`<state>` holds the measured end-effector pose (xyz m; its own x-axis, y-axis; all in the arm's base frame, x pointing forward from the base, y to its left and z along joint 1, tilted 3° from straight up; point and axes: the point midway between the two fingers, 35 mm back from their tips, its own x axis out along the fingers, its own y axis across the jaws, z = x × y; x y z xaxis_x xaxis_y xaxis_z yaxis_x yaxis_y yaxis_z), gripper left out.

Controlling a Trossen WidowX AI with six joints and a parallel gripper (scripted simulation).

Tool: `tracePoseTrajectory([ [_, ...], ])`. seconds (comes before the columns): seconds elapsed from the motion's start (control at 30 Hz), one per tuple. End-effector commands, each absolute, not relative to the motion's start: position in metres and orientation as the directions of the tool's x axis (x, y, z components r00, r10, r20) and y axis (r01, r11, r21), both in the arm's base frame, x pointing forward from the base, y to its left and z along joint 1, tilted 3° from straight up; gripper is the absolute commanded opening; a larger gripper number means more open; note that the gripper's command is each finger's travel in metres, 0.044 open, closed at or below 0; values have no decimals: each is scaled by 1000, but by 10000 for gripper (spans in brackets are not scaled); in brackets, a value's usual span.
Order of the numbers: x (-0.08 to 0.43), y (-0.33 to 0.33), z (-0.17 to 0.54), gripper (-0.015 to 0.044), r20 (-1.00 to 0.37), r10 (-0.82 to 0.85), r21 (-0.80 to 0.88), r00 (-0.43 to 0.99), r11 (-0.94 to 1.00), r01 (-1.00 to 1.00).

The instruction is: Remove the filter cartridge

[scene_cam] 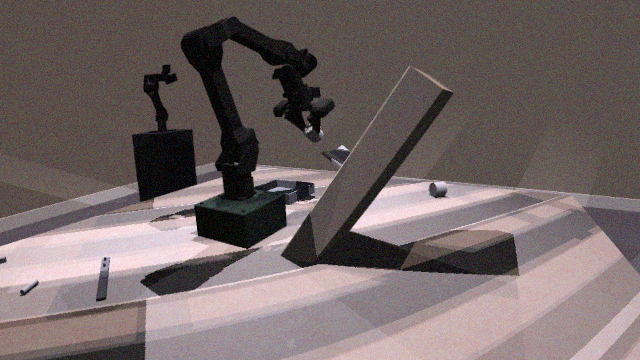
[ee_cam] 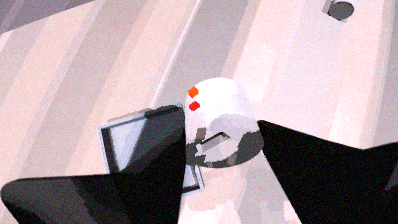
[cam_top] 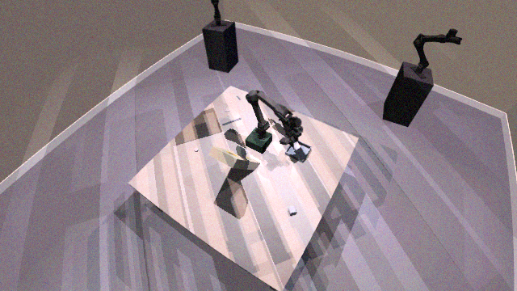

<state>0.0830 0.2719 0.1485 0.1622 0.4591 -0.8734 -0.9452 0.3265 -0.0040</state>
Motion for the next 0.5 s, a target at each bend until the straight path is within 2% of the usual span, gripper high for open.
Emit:
tracePoseTrajectory([
  [0.0,62,278,130,0,-874,472,-1,120,245,-969],
  [0.47,-9,276,75,0,-874,485,10,-13,-9,-1000],
])
